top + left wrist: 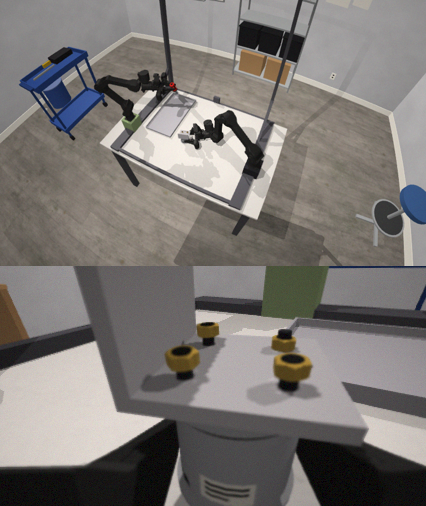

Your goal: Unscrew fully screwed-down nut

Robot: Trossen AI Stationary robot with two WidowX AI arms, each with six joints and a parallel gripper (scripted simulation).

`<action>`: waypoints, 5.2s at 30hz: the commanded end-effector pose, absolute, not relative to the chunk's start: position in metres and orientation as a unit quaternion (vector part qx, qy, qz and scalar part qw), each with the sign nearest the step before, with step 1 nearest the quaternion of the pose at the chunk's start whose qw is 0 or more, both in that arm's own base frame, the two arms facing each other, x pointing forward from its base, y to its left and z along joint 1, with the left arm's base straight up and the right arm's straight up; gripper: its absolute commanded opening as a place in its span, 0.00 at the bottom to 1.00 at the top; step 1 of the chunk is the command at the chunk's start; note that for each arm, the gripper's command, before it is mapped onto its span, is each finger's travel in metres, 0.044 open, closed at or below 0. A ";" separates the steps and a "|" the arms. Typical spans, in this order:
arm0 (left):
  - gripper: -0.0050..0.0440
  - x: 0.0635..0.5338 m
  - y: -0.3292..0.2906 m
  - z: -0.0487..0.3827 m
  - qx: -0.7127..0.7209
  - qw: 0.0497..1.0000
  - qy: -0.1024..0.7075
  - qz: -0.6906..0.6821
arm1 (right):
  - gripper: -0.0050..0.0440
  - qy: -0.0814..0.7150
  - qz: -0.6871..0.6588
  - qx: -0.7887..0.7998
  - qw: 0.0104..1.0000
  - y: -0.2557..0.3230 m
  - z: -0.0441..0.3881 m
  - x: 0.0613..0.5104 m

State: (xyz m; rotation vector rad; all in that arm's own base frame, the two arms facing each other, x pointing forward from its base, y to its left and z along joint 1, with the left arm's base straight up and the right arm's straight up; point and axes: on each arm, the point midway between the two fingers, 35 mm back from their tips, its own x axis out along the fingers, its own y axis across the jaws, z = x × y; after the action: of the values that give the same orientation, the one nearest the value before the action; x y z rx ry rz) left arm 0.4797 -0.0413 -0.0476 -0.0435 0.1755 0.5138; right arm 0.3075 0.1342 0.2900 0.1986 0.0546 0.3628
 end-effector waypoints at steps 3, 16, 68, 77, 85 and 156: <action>0.60 0.487 -0.042 -0.033 -0.031 0.964 0.070 0.254 | 0.38 0.024 0.135 0.099 0.986 0.132 0.281 0.335; 0.60 0.487 -0.042 -0.033 -0.031 0.964 0.070 0.254 | 0.38 0.059 0.075 0.081 0.992 0.124 0.230 0.356; 0.60 0.487 -0.042 -0.033 -0.031 0.964 0.070 0.254 | 0.38 0.122 -0.126 0.016 0.984 0.081 0.091 0.386; 0.60 0.487 -0.042 -0.033 -0.031 0.964 0.070 0.254 | 0.38 0.124 -0.129 0.015 0.984 0.080 0.088 0.387; 0.60 0.487 -0.042 -0.033 -0.031 0.964 0.070 0.254 | 0.38 0.116 -0.131 0.018 0.984 0.080 0.093 0.390; 0.60 0.487 -0.042 -0.033 -0.031 0.964 0.070 0.254 | 0.38 0.120 -0.131 0.014 0.984 0.078 0.063 0.388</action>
State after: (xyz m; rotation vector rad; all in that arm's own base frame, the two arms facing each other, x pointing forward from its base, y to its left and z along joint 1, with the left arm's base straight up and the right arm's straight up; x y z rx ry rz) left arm 0.4797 -0.0413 -0.0476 -0.0435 0.1755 0.5138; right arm 0.3851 0.0788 0.0576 0.0185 0.2598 -0.2602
